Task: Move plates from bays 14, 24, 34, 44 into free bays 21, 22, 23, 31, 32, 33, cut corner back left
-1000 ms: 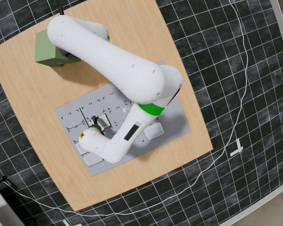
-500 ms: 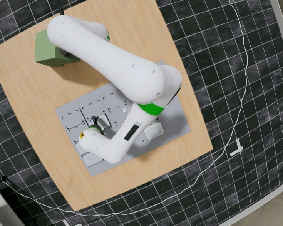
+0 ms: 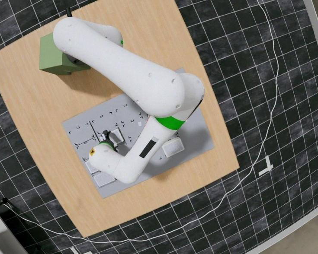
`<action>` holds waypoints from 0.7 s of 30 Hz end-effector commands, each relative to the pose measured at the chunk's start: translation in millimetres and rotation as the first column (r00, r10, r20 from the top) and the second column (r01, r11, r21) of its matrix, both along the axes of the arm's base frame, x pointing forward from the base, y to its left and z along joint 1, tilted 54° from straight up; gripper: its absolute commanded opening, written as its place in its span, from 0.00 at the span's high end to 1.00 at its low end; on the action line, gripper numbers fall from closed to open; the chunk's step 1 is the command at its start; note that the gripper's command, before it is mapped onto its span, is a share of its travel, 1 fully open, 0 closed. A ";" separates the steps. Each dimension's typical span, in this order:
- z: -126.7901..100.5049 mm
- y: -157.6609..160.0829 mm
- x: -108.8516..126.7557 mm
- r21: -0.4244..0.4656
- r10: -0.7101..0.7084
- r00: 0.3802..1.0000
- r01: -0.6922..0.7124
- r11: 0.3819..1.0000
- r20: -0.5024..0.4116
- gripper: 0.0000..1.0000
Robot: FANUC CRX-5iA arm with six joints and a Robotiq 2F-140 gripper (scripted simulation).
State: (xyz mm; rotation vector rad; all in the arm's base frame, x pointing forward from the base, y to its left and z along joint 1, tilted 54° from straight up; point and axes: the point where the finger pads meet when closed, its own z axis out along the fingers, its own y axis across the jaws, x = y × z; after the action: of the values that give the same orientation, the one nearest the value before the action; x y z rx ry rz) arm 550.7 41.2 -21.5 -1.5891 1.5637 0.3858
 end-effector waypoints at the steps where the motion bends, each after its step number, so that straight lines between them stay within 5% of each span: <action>1: -0.1 -0.4 0.4 -0.001 -0.001 1.000 0.001 1.000 0.001 0.90; 21: -3.6 4.0 2.5 -0.001 -0.001 1.000 0.001 1.000 0.001 0.90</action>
State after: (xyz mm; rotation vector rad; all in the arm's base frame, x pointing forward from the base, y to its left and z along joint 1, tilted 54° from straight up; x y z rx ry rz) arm 552.7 45.9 -25.2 -1.5891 1.5637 0.3860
